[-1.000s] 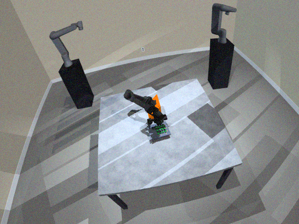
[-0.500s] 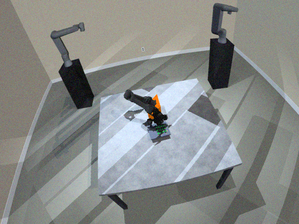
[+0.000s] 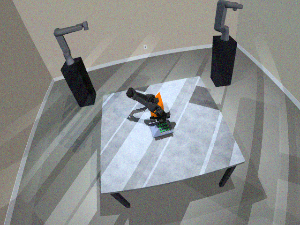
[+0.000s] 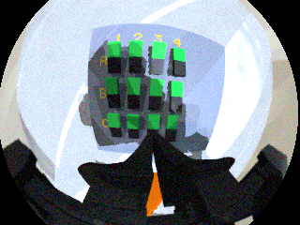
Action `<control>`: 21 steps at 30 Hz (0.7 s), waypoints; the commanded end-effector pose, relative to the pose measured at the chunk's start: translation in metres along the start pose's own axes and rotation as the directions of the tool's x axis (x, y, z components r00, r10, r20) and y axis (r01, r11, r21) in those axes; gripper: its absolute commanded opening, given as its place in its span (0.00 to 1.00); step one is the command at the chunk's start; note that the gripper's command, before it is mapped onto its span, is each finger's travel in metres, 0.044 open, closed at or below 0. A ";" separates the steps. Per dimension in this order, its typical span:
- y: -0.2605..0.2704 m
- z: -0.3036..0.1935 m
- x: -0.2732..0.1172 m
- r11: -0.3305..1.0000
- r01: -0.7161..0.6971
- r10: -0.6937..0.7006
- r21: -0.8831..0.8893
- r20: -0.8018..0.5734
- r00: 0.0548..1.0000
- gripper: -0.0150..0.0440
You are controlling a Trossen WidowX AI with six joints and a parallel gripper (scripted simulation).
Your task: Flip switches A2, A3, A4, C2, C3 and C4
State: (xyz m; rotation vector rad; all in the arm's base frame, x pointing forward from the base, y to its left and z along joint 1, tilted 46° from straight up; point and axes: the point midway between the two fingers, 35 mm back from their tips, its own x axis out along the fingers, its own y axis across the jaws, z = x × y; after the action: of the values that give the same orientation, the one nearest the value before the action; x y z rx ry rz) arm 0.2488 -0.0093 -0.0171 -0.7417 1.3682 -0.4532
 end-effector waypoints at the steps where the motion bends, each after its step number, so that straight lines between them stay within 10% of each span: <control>1: -0.001 -0.002 0.002 1.000 0.006 -0.006 -0.008 -0.003 1.000 0.25; 21: -0.024 0.001 -0.064 1.000 0.004 -0.004 -0.008 -0.030 1.000 0.25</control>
State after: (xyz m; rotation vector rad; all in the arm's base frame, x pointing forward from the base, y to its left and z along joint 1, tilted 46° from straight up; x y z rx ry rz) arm 0.2410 0.0218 0.0393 -0.7427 1.3995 -0.4640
